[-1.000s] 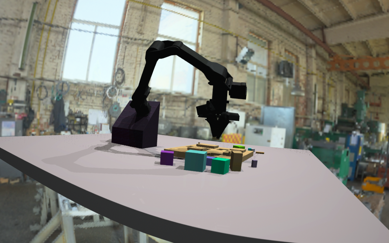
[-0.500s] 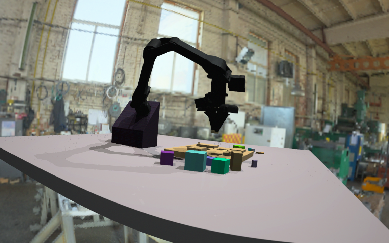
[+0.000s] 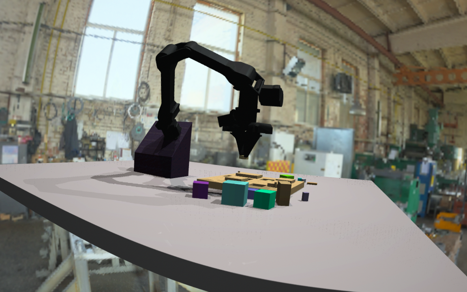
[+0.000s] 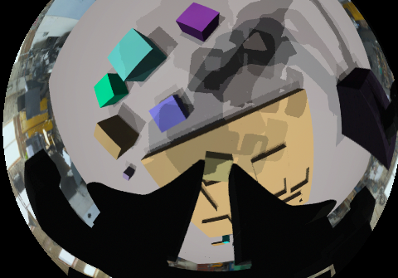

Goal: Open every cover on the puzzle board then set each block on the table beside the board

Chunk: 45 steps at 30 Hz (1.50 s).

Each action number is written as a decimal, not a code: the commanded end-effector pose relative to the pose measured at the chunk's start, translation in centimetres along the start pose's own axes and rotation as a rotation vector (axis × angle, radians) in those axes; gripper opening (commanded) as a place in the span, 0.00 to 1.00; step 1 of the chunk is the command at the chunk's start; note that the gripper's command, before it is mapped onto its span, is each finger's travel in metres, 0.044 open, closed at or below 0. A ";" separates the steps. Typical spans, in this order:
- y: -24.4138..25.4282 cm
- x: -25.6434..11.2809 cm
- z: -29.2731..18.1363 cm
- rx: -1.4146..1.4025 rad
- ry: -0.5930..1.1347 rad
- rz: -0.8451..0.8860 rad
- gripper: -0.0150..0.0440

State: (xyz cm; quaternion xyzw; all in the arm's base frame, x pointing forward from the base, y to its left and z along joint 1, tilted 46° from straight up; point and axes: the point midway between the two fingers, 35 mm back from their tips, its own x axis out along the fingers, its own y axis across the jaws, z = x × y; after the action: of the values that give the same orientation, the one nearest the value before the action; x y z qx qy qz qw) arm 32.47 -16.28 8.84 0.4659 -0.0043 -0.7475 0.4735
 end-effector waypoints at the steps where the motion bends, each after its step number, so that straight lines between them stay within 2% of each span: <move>1: 0.0 -0.2 1.6 -0.001 0.008 0.002 0.39; 24: -1.7 -0.1 10.1 -0.002 -0.003 0.008 0.39; 45: -1.5 2.8 9.9 -0.001 0.000 0.004 0.39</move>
State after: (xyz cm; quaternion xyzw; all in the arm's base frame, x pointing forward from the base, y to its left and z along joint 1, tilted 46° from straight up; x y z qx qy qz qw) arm 24.13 -21.45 12.54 0.4673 -0.0116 -0.7453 0.4755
